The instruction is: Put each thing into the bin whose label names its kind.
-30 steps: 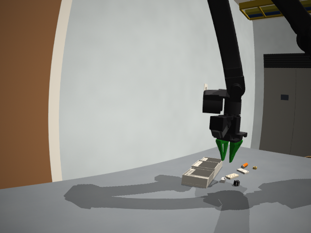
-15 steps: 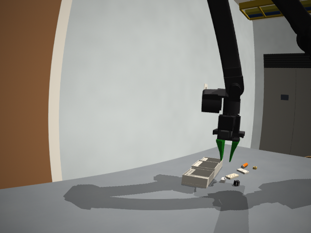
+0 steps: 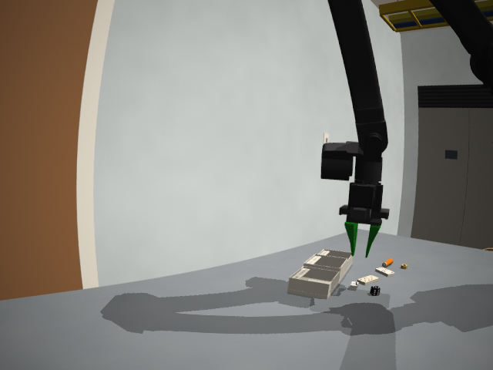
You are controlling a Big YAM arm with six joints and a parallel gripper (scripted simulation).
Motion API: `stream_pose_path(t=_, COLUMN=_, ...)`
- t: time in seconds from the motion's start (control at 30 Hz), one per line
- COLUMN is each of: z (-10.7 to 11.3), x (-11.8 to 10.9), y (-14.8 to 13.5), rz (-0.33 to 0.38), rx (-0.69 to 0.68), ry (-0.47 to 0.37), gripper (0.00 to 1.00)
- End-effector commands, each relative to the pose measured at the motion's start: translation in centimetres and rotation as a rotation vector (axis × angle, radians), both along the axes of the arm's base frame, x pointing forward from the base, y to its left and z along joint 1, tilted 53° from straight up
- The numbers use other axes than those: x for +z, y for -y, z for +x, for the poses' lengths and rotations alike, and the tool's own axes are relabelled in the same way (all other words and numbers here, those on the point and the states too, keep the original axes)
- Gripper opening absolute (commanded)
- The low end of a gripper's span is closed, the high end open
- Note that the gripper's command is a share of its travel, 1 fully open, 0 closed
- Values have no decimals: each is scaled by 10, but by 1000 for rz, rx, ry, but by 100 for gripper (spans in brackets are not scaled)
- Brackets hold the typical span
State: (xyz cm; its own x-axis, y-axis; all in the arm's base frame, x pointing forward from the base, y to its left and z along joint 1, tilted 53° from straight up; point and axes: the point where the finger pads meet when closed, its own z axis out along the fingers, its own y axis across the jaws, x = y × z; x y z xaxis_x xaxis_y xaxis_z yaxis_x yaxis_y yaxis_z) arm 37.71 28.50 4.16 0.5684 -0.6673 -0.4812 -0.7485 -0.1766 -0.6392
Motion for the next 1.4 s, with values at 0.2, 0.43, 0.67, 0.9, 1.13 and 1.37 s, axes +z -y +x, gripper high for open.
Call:
stream_pose_path(t=0.2, z=4, x=-3, y=2, rz=-7, rx=4, ry=1, gripper=28)
stream_pose_path(t=0.43, z=1, x=1, y=2, rz=1, rx=1, ry=5, gripper=28)
stream_pose_path(t=0.67, z=1, x=1, y=2, rz=1, rx=1, ry=5, gripper=28)
stream_pose_path(t=0.9, z=7, x=-13, y=-20, rz=5, rx=7, ry=1, gripper=28)
stream_pose_path(t=1.13, z=13, x=-27, y=-34, rz=5, rx=7, ry=1, gripper=28)
stream_pose_path(t=1.37, z=21, x=-36, y=-49, rz=6, rx=9, ry=0, gripper=28)
